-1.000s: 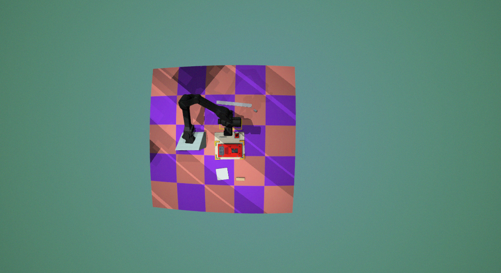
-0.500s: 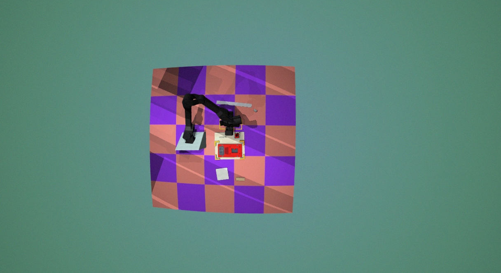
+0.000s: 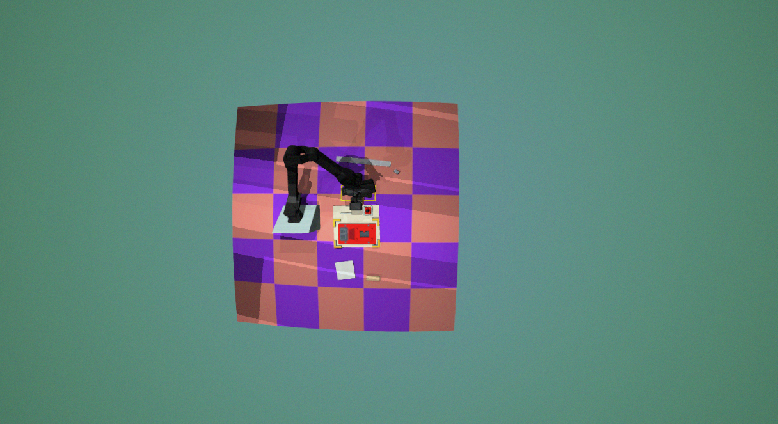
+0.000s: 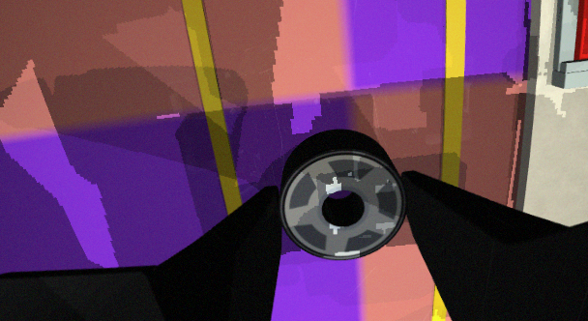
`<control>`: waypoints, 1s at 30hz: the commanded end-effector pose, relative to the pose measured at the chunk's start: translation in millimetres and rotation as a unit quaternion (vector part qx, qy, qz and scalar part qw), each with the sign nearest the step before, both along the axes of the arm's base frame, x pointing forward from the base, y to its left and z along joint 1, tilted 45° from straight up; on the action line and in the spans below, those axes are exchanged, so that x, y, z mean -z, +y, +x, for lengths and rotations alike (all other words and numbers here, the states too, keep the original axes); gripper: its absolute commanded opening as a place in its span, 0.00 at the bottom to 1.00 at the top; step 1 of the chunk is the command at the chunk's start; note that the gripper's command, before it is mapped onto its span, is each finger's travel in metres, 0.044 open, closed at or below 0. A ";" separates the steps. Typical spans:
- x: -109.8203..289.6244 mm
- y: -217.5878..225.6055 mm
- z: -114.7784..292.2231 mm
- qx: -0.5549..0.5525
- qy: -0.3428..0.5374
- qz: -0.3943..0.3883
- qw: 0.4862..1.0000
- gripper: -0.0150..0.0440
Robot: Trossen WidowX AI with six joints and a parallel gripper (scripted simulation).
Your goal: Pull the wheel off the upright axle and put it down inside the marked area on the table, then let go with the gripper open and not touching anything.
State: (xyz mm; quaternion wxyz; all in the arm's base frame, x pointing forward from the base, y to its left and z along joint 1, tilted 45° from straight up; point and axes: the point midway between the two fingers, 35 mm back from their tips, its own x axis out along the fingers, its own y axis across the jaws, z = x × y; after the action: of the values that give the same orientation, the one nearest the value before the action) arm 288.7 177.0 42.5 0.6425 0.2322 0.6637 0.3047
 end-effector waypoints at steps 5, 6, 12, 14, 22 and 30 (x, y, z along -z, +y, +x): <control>-17.5 -18.2 3.8 0.000 0.002 -0.001 1.000 0.76; -23.6 -24.4 4.4 0.000 0.003 -0.002 1.000 0.76; -42.3 -42.3 4.8 0.001 0.006 0.000 1.000 0.76; -42.3 -42.3 4.8 0.001 0.006 0.000 1.000 0.76; -42.8 -96.6 -47.1 0.002 0.008 -0.007 1.000 1.00; -46.2 -111.4 -69.8 0.001 0.009 -0.003 1.000 1.00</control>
State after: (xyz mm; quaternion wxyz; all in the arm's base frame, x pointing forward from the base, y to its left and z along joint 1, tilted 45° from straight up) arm 228.7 69.3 87.8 0.6382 0.2380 0.6691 0.2973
